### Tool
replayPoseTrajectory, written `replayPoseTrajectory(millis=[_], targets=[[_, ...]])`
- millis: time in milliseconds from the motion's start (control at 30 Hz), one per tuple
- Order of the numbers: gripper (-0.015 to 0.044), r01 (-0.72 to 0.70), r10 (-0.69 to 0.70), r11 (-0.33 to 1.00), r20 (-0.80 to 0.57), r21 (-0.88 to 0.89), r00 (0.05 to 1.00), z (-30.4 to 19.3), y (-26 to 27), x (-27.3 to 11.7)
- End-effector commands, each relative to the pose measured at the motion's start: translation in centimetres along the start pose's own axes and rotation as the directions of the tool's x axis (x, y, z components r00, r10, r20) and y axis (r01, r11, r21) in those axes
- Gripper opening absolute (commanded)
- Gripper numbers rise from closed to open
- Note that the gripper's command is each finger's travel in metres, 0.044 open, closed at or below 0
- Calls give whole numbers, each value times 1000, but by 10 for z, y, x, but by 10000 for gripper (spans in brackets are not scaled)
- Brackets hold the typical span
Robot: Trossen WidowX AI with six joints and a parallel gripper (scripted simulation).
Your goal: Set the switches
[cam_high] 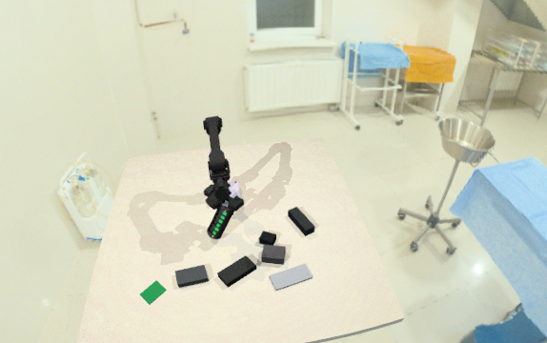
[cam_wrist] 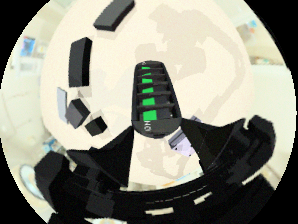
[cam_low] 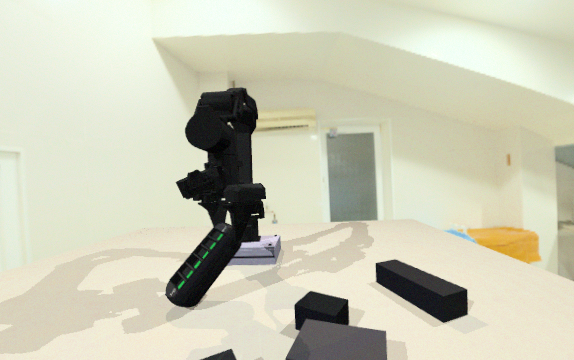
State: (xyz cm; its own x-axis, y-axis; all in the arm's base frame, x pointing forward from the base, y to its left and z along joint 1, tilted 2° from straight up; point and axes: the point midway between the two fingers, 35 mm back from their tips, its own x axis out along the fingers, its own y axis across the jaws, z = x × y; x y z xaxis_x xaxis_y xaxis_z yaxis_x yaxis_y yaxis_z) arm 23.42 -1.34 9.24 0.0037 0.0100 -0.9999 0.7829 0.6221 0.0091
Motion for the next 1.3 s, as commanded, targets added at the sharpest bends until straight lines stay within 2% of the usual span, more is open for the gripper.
replayPoseTrajectory(millis=[0, 1267], targets=[[338, 20, -20, 1000, 4, 16, 1000, 0, -5, 8], [338, 20, -20, 1000, 2, 16, 1000, -20, -5, 29]])
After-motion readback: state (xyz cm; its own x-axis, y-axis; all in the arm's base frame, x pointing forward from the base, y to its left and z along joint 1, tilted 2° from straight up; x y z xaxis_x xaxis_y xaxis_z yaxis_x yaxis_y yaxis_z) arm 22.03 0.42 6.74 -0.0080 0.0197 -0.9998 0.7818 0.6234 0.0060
